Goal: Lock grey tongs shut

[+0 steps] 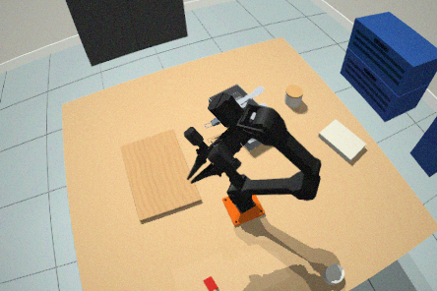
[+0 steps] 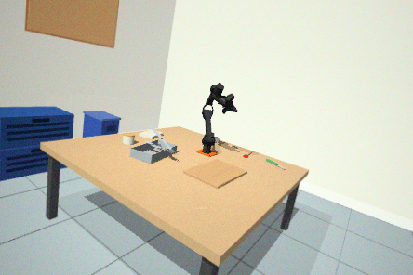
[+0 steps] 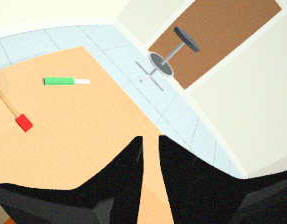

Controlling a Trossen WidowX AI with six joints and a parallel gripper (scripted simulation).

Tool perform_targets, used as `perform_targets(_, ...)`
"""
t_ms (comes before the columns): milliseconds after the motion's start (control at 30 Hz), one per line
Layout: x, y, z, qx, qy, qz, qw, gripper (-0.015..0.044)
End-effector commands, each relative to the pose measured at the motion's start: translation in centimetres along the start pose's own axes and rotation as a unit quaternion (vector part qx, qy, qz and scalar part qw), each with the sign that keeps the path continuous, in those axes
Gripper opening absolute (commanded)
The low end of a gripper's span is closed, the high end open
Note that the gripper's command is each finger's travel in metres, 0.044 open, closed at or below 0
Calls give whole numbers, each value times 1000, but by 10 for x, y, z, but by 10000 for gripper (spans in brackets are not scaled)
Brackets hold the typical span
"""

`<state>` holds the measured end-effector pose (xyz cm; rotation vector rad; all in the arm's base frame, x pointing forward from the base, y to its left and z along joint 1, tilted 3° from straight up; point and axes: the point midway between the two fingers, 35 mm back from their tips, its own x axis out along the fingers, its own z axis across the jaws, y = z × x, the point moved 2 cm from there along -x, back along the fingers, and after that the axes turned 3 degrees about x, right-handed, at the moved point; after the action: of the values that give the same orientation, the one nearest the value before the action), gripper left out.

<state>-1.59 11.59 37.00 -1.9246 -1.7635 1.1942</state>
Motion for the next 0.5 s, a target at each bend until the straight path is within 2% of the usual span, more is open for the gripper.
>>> perform_targets(0, 10, 39, -39, 165, 47, 90, 981, -46)
perform_targets(133, 7, 86, -75, 347, 113, 169, 915, -150)
perform_targets(200, 1, 112, -89, 445, 149, 199, 860, -150)
perform_targets(367, -26, 183, -111, 647, 248, 257, 673, -150)
perform_targets(467, -48, 221, -116, 741, 308, 265, 534, -150)
